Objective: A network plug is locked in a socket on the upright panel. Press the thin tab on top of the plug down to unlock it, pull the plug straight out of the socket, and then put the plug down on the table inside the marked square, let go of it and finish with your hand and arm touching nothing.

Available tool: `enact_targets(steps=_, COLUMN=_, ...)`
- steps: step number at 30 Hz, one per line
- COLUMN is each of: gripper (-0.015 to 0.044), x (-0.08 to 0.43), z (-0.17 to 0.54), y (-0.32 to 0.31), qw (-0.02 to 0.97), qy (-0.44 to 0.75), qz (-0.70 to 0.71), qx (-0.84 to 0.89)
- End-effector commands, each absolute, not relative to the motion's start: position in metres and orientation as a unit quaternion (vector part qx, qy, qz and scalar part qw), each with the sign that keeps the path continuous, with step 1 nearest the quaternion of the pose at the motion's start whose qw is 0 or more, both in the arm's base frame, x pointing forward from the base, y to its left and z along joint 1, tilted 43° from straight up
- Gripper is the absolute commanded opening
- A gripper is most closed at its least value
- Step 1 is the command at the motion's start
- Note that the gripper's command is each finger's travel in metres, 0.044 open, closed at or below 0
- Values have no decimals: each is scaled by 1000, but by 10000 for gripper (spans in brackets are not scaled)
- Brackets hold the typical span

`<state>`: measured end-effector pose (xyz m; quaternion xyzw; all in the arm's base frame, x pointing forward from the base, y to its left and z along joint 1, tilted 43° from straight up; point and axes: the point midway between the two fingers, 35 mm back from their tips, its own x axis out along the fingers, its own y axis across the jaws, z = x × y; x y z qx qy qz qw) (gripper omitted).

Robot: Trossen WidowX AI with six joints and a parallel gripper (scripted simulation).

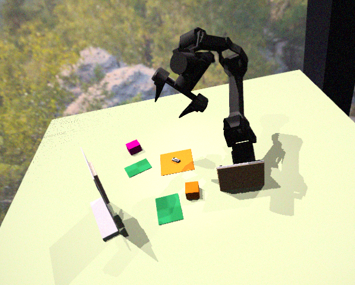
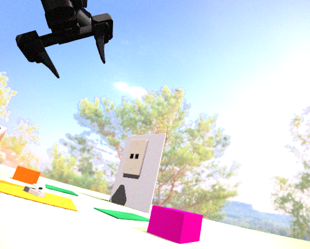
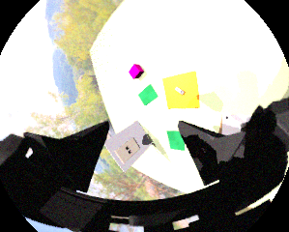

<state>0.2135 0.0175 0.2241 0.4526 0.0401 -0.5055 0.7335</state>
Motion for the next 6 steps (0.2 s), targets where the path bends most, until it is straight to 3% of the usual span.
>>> enact_targets(steps=1, gripper=440, x=213, z=224, y=18, qw=734, qy=45, qz=-507, qx=450)
enact_targets(steps=6, gripper=440, x=213, z=224, y=18, qw=734, qy=45, qz=-507, qx=450)
